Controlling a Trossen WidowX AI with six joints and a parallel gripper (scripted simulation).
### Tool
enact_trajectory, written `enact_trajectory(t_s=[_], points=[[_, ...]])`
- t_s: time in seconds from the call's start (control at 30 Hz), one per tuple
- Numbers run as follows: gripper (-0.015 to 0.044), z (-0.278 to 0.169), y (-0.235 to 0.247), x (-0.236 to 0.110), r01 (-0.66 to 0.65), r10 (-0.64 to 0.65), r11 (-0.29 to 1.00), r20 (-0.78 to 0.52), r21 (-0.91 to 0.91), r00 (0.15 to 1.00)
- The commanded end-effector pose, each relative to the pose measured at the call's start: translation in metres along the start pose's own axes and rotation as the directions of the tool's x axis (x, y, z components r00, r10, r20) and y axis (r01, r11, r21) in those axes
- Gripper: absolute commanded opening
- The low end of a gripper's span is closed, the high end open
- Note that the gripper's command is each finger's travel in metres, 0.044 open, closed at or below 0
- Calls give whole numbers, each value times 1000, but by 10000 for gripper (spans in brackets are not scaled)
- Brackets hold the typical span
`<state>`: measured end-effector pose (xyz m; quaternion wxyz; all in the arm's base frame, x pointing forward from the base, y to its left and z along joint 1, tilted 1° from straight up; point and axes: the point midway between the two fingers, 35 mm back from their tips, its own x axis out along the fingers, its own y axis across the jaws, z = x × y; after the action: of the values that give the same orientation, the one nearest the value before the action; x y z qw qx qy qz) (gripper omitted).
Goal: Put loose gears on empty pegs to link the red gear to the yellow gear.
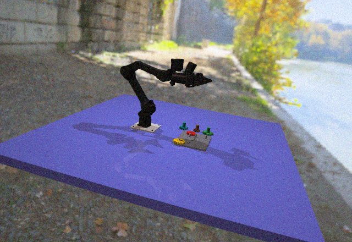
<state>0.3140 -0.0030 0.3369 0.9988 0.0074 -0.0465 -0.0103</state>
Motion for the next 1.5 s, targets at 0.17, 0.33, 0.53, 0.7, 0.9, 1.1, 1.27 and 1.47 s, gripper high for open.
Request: enact_trajectory(t_s=[0.17,0.33,0.53,0.7,0.9,1.1,1.27,1.47], points=[[440,-59,37,29,-63,101,990,-340,123,935],[440,-128,80,31,-11,157,977,-676,215,720],[440,-190,122,1,77,139,982,-930,175,341],[440,-218,144,-35,121,56,991,-998,59,27],[440,-224,148,-49,126,21,992,-998,14,-60],[440,-224,147,-53,126,21,992,-998,14,-60],[440,-228,147,-53,126,21,992,-998,14,-60],[440,-239,147,-54,126,21,992,-998,14,-60]])
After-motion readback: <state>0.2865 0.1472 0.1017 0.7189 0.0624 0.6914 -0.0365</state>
